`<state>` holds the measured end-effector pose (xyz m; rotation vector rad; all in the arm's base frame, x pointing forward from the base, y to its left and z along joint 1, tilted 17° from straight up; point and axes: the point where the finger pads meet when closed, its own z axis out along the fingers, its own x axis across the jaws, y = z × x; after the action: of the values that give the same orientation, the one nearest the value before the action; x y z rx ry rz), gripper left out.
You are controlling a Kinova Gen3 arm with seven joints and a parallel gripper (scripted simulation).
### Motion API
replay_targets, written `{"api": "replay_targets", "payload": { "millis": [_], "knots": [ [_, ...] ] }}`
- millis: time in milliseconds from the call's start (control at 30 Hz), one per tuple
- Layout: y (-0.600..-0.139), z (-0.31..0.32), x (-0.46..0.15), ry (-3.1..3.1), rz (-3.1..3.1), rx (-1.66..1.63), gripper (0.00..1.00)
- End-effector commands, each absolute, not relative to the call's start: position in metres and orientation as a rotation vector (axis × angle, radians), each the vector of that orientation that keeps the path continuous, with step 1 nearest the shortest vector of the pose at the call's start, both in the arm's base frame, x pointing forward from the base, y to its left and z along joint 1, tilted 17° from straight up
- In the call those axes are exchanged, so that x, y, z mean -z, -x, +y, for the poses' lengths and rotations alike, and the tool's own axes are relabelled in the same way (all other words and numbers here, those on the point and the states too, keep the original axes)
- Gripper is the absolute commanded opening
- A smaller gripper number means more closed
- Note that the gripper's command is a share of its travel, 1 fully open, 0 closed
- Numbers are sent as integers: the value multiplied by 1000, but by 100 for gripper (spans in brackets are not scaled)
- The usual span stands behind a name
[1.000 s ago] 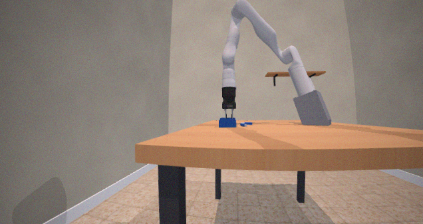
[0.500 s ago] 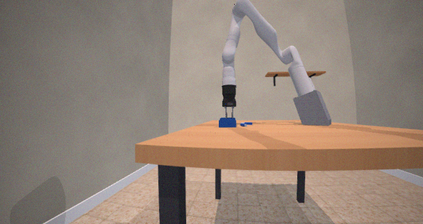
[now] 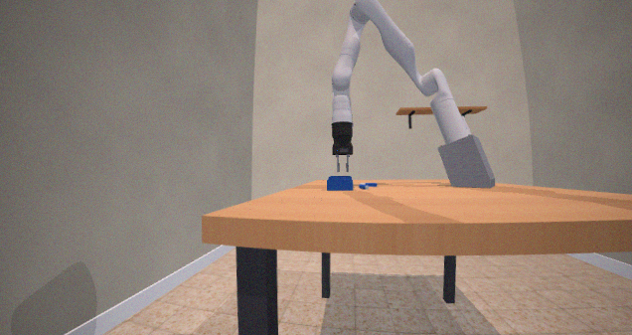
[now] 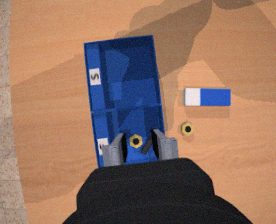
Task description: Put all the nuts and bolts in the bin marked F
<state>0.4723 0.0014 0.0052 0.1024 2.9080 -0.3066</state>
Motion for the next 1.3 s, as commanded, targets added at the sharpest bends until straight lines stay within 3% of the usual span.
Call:
{"api": "replay_targets", "payload": {
  "millis": [0,300,600,1267],
  "knots": [
    [-474,6,-11,-95,2900,298,62],
    [-474,7,-11,-95,2900,298,62],
    [-401,8,-2,-294,2876,273,64],
    [-403,9,-2,-294,2876,273,64]
  ]
}}
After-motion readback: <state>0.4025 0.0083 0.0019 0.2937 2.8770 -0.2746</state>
